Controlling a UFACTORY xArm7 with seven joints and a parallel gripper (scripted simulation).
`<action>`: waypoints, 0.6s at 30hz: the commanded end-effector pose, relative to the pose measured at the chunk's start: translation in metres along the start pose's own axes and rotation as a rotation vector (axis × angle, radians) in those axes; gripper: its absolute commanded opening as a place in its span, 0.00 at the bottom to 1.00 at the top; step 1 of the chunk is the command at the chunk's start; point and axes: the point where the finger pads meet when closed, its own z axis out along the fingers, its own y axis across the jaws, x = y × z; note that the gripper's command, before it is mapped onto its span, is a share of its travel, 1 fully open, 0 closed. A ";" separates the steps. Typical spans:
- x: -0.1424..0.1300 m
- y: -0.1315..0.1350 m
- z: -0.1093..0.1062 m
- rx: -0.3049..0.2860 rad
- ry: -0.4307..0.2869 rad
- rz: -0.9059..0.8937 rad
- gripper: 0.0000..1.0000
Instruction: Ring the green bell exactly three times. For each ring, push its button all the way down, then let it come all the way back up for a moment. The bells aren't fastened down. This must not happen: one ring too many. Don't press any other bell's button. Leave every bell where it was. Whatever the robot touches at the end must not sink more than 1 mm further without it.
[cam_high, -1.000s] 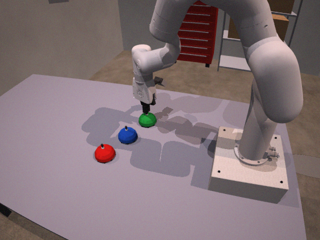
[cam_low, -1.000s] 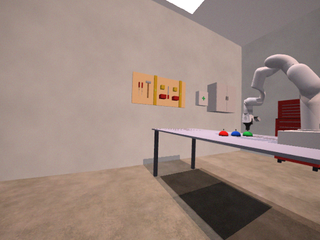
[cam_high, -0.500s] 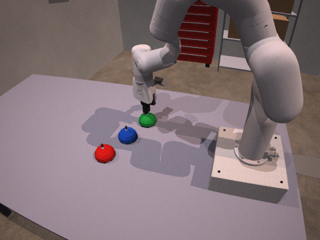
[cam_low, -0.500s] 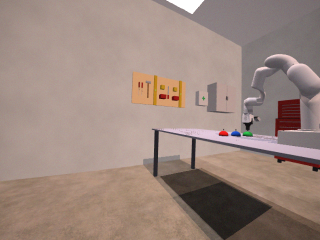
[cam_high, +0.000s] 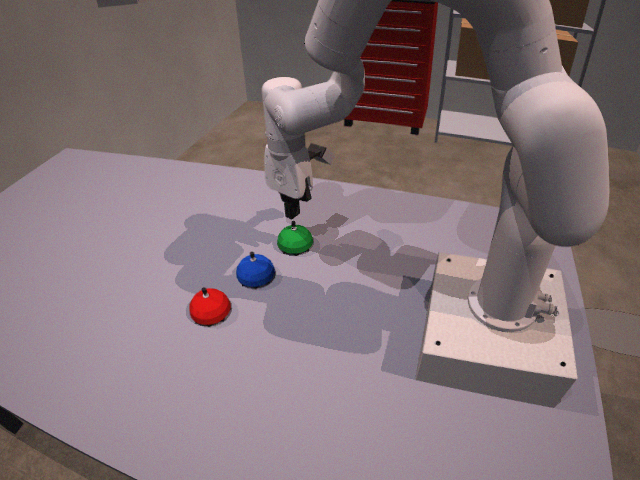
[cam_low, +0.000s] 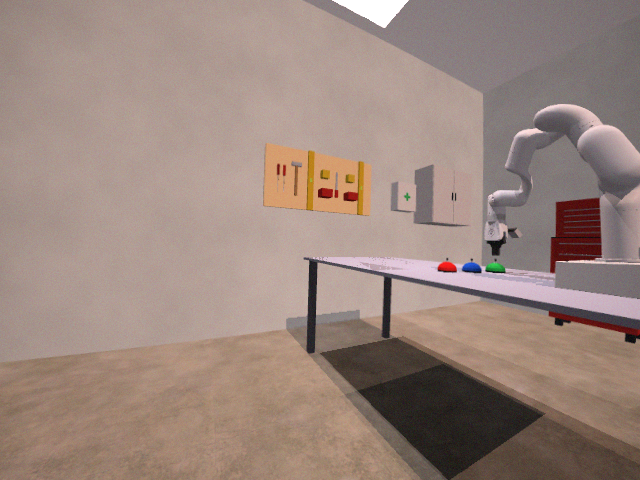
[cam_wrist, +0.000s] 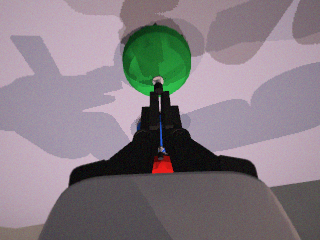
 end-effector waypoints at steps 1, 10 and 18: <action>0.000 -0.002 -0.015 0.006 0.000 0.001 0.00; 0.000 -0.002 -0.035 0.006 0.000 0.001 0.00; 0.000 -0.002 -0.045 0.006 0.000 0.001 0.00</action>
